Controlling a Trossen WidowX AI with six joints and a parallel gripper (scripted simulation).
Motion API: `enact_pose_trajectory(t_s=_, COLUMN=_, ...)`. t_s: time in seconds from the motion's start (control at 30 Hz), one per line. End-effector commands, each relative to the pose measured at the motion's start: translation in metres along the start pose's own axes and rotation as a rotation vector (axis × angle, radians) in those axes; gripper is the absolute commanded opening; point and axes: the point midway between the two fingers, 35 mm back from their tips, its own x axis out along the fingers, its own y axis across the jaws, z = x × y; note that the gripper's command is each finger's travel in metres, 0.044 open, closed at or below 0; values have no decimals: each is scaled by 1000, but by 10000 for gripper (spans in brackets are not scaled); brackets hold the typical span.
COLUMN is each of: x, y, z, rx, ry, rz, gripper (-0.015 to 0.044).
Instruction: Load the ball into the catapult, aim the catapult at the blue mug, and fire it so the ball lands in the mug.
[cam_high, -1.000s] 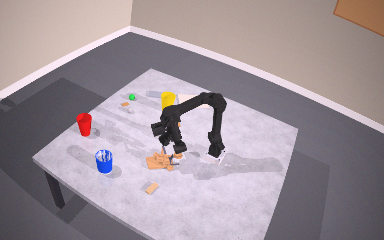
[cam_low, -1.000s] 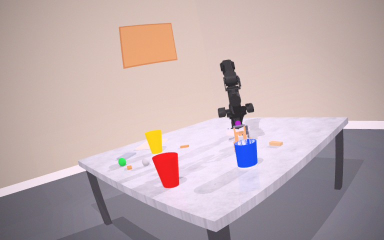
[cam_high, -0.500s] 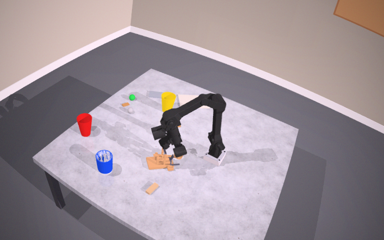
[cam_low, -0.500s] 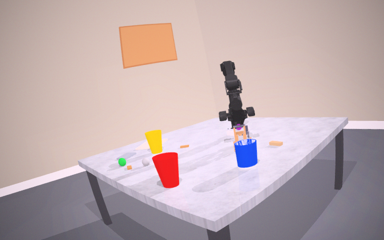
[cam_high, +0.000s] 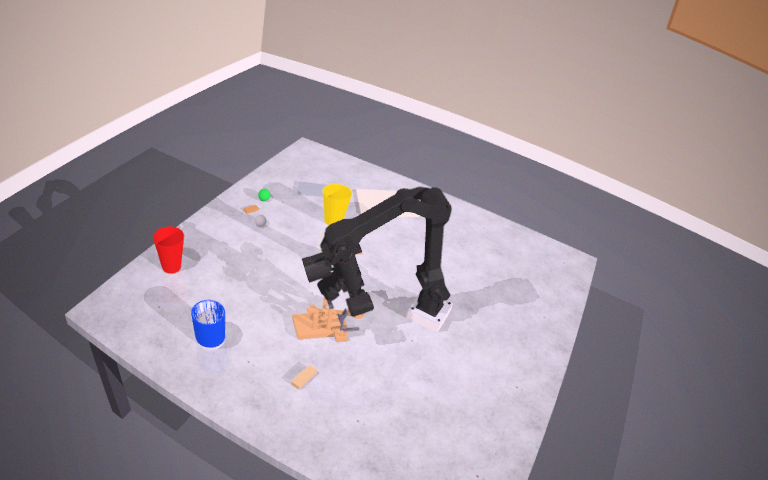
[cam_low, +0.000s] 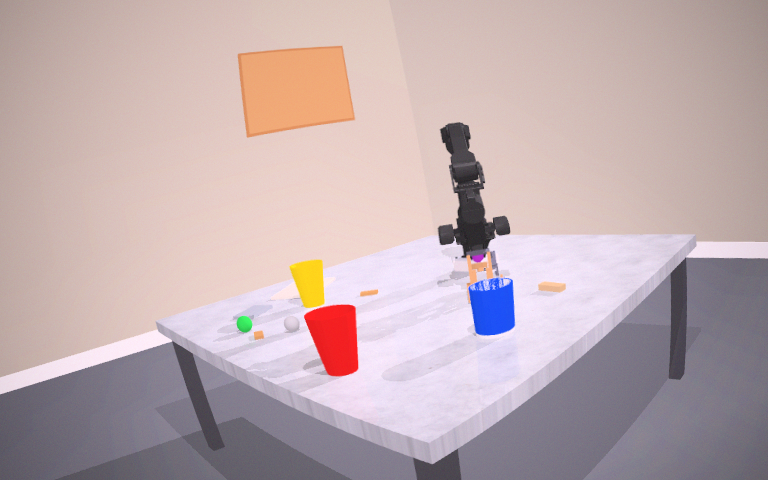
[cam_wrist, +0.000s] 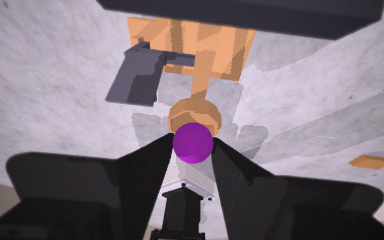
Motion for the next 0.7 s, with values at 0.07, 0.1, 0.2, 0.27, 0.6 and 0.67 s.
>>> enact_pose_trajectory(t_s=0.07, x=-1, y=0, z=0, rx=0, ry=-1, rz=0, gripper=210)
enact_pose_trajectory(t_s=0.1, x=-1, y=0, z=0, rx=0, ry=-1, rz=0, gripper=236)
enact_pose_trajectory(t_s=0.2, x=-23, y=0, z=-5, rx=0, ry=-46, rz=0, gripper=315)
enact_pose_trajectory(t_s=0.27, x=-55, y=0, z=-16, rx=1, ry=-110, rz=0, gripper=368)
enact_pose_trajectory(t_s=0.6, x=-104, y=0, z=-6, rx=10, ry=-269, rz=1, gripper=440)
enact_pose_trajectory(t_s=0.67, x=-118, y=0, z=15, rx=18, ry=-337, rz=2, gripper=440)
